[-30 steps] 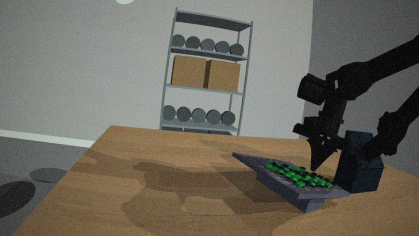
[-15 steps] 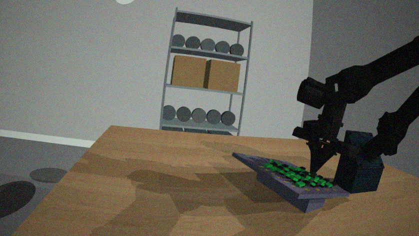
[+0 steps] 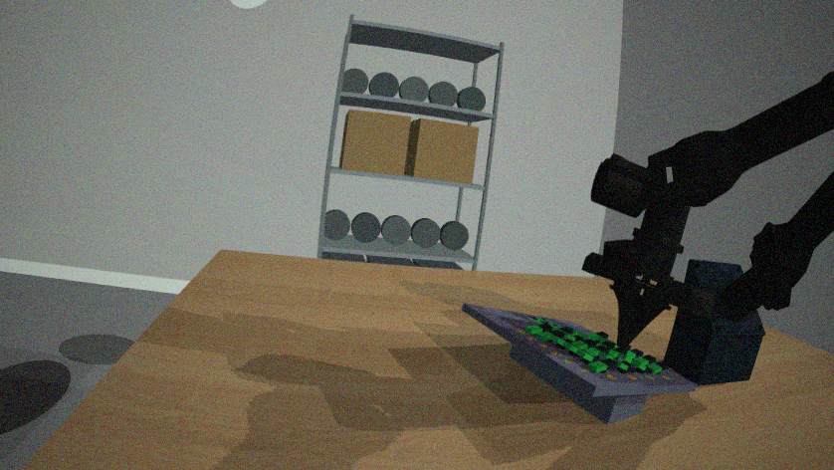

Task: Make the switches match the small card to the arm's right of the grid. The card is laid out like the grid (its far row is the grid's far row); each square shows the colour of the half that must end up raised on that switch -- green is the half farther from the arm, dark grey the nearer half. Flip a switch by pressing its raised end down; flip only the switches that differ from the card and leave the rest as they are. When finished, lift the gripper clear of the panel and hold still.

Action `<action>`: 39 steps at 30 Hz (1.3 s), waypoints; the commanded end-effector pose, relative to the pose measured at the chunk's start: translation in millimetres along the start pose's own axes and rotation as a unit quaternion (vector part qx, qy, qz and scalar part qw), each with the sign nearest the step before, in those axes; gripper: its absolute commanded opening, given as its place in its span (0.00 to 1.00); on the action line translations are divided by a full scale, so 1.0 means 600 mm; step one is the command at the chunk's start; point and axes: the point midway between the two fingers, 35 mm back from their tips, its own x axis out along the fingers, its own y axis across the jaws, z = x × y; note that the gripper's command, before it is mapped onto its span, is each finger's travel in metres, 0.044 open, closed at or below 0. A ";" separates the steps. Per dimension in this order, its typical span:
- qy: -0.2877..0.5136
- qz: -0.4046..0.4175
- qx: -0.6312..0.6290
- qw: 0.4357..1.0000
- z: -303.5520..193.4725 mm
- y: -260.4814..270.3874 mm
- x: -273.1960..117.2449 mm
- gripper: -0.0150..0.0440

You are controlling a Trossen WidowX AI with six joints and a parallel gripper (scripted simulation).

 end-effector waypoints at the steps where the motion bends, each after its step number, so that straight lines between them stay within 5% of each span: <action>1: 0.001 0.002 0.005 1.000 -0.002 0.000 0.001 0.25; 39: 0.000 0.002 0.005 1.000 -0.002 0.000 0.009 0.25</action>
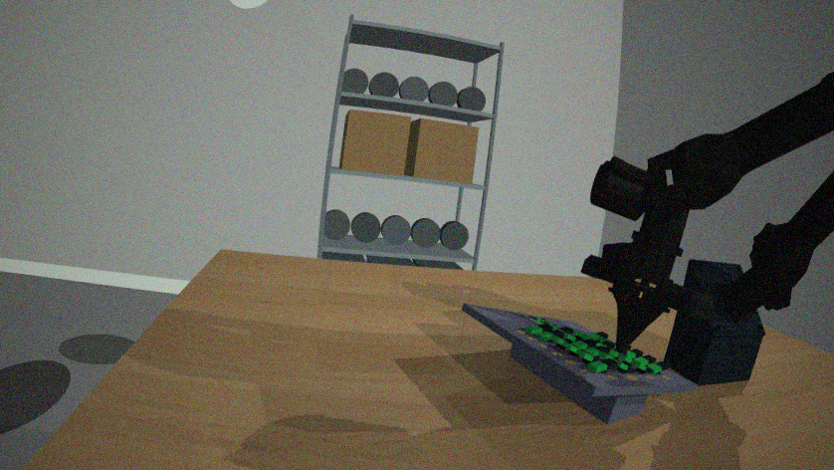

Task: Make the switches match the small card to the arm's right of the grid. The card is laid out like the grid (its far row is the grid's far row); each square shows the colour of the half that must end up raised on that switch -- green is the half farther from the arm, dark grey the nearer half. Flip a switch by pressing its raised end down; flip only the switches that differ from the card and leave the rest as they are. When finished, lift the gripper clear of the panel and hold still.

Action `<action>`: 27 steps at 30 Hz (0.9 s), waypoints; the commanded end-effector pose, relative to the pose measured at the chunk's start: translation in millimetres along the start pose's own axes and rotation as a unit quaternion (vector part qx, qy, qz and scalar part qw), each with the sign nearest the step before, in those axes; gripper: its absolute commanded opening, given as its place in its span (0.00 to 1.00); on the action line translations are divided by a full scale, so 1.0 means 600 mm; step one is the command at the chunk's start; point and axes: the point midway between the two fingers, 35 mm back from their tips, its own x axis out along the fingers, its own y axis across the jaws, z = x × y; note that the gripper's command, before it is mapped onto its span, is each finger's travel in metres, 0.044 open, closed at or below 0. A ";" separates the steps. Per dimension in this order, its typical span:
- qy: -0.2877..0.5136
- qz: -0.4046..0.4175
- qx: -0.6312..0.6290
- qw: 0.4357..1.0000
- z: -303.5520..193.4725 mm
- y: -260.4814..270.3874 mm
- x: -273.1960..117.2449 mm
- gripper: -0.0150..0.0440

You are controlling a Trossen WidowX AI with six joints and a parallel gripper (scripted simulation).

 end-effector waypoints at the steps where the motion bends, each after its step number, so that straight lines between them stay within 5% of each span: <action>1: 0.001 0.002 0.005 1.000 -0.002 0.000 0.003 0.25; 14: 0.001 0.002 0.005 1.000 -0.002 0.000 0.006 0.25; 21: 0.014 0.001 0.005 1.000 0.002 -0.002 -0.100 0.25; 27: 0.015 0.001 0.005 1.000 0.002 -0.001 -0.104 0.25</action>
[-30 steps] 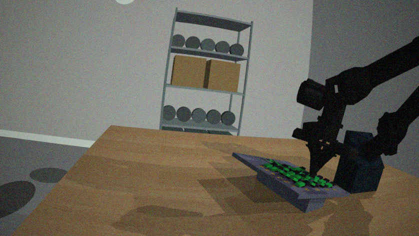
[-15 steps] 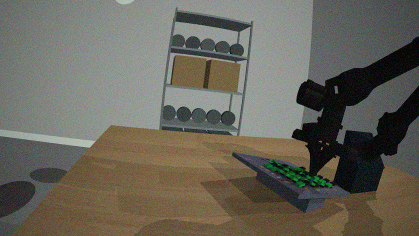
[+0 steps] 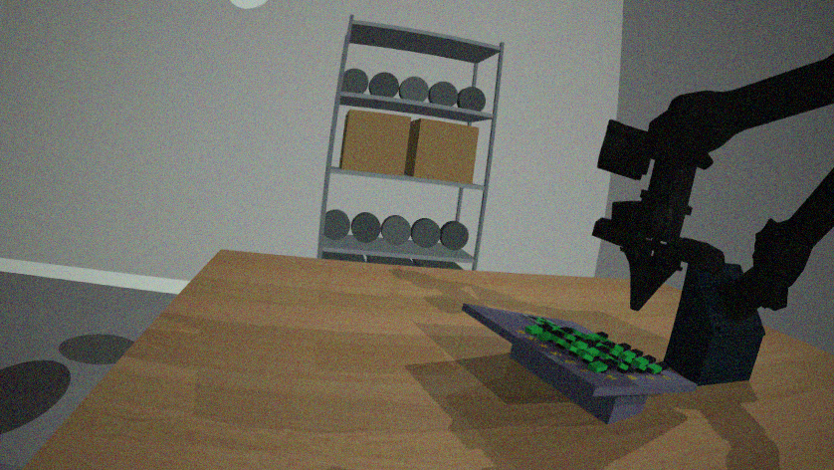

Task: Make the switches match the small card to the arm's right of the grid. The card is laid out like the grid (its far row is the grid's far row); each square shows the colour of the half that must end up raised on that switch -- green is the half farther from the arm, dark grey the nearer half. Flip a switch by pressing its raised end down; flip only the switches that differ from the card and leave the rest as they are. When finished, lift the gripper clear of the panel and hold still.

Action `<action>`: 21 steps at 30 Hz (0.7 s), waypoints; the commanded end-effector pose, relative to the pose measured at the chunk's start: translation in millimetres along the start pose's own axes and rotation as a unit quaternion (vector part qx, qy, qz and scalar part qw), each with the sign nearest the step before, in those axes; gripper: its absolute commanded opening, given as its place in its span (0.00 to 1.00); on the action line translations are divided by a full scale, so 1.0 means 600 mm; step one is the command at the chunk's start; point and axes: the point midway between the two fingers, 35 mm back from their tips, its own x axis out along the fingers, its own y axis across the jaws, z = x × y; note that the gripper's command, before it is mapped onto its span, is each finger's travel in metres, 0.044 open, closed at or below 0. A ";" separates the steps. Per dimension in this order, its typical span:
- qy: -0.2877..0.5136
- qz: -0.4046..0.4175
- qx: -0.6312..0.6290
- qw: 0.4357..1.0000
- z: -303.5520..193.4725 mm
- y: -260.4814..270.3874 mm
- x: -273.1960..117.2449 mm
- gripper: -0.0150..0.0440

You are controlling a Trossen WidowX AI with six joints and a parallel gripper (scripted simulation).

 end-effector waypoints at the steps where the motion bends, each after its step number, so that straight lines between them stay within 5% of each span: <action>1: 0.002 -0.001 -0.009 1.000 0.002 0.004 -0.015 0.25; 7: 0.003 -0.001 -0.008 1.000 -0.063 0.040 -0.015 0.25; 21: -0.011 0.000 -0.008 1.000 -0.067 0.042 0.044 0.25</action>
